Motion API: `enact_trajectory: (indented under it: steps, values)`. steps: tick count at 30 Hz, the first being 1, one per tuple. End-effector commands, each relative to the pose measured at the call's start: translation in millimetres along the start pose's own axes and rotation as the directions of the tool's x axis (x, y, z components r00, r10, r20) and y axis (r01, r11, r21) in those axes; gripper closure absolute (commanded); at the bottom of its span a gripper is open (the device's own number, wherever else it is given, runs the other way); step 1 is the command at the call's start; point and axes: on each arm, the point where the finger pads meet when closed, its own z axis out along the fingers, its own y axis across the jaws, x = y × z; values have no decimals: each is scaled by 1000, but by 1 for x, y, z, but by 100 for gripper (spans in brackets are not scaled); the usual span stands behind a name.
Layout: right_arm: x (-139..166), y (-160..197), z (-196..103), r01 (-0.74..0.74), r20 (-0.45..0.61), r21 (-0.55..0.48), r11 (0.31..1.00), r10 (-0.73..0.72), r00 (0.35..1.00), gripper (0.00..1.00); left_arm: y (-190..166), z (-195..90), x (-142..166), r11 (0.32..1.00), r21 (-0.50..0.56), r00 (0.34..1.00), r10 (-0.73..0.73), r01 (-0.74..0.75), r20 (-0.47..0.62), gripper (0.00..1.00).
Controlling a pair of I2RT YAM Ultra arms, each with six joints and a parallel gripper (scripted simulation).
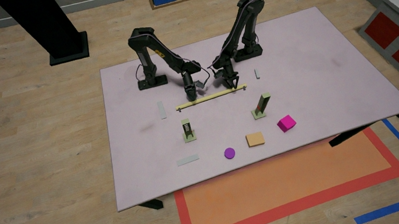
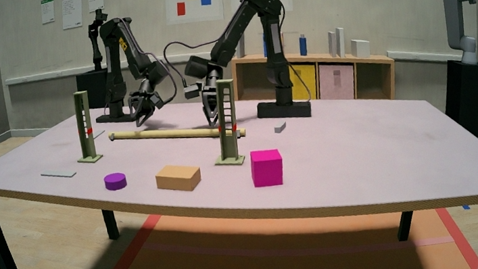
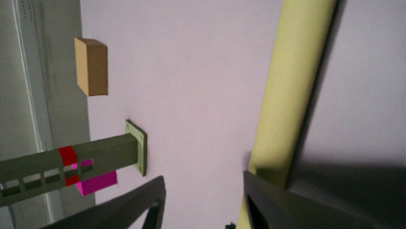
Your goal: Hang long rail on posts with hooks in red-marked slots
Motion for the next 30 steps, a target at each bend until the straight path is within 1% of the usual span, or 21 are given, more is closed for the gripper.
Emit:
enact_trajectory:
  steps: [1,3,7,10,12,15,17,19,23,30]
  values:
    - [-8,-12,-1,-25,11,16,1000,25,1000,52,1,3,-1,1000,7,1000,5,-5,-15,50]
    - [-8,-12,-1,-25,11,16,1000,25,1000,52,1,3,-1,1000,7,1000,5,-5,-15,52]
    - [-8,-12,-1,-25,11,16,1000,25,1000,52,1,3,-1,1000,7,1000,5,-5,-15,52]
    - [-8,-12,-1,-25,11,16,1000,25,1000,52,-6,4,6,997,60,998,56,-53,-40,52]
    - [-8,-12,-1,-25,11,16,1000,25,1000,52,-1,5,10,994,94,996,67,-61,-54,52]
    - [-8,-12,-1,-25,11,16,1000,25,1000,52,-4,8,15,971,214,990,127,-110,-68,52]
    - [-8,-12,-1,-25,11,16,1000,25,1000,52,-4,8,15,971,214,990,127,-110,-68,52]
    - [-8,-12,-1,-25,11,16,1000,25,1000,52,-3,9,11,940,310,984,169,-145,-54,52]
    - [-8,-12,-1,-25,11,16,1000,25,1000,52,2,7,0,869,456,976,217,-192,-1,52]
    - [-8,-12,-1,-25,11,16,1000,25,1000,52,5,-1,-12,754,608,965,246,-249,91,52]
